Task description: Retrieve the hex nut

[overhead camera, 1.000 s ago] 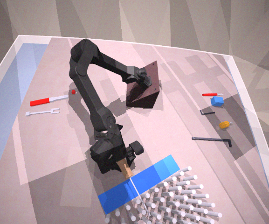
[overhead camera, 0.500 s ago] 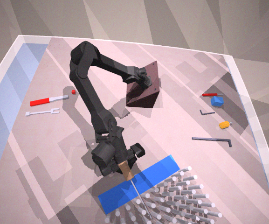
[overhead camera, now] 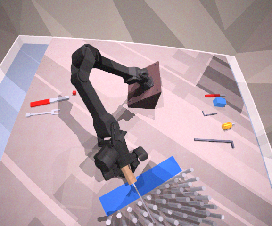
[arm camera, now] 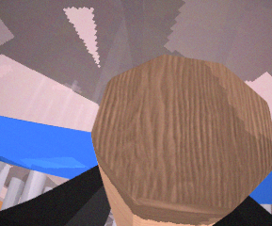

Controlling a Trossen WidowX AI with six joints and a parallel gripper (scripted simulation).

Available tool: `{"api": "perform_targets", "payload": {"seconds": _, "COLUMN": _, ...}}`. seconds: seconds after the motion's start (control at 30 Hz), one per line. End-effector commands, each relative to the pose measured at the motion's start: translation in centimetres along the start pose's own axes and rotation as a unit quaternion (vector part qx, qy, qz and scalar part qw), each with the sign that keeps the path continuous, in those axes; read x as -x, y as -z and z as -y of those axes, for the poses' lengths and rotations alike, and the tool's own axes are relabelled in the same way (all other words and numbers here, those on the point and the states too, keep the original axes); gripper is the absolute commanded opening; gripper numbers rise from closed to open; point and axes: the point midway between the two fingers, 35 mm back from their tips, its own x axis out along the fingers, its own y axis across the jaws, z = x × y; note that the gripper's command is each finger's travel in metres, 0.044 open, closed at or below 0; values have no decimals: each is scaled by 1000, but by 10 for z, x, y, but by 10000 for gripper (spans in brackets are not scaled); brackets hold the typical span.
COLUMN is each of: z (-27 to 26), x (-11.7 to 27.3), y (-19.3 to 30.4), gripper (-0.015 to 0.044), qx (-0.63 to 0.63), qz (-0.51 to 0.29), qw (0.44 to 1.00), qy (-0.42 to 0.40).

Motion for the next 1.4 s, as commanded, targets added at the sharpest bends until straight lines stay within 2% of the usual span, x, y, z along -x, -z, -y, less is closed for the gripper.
{"api": "perform_targets", "payload": {"seconds": 0.0, "z": -3, "x": 0, "y": 6, "gripper": 0, "qx": -2, "qz": -4, "qw": 1000, "qy": -5}}
{"api": "perform_targets", "payload": {"seconds": 1.37, "z": -1, "x": -15, "y": 25, "gripper": 0, "qx": -2, "qz": -5, "qw": 1000, "qy": -5}}
